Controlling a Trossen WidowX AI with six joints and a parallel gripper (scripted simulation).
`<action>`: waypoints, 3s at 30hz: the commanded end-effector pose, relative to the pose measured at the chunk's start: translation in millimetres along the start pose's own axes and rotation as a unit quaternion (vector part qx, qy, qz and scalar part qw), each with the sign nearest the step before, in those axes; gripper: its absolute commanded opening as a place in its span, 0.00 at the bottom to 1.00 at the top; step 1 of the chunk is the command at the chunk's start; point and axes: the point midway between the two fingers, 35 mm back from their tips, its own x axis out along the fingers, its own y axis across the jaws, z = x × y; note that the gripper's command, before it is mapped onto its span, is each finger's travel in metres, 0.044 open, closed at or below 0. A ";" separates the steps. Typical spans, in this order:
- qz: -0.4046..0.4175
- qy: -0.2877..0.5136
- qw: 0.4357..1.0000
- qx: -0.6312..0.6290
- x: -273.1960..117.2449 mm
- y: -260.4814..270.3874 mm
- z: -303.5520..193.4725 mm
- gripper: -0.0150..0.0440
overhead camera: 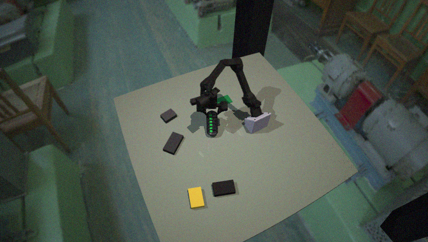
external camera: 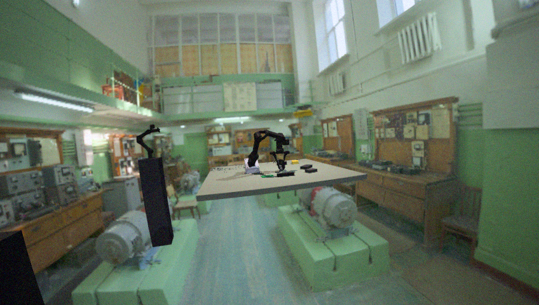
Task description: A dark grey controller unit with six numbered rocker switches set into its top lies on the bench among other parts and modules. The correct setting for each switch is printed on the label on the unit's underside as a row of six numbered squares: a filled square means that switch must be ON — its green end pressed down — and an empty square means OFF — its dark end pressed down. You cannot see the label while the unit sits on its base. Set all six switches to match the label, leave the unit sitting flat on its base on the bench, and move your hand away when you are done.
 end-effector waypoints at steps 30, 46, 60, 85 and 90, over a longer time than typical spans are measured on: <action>0.001 -0.025 1.000 0.002 -13.1 -0.1 -21.2 0.82; 0.001 -0.033 0.999 0.002 -16.5 -0.1 -29.9 0.82; 0.001 -0.044 0.999 0.002 -21.0 -0.2 -37.9 0.83; 0.001 -0.063 0.998 0.003 -27.0 -0.2 -54.7 0.82; 0.001 -0.067 0.998 0.003 -28.0 -0.2 -58.3 0.82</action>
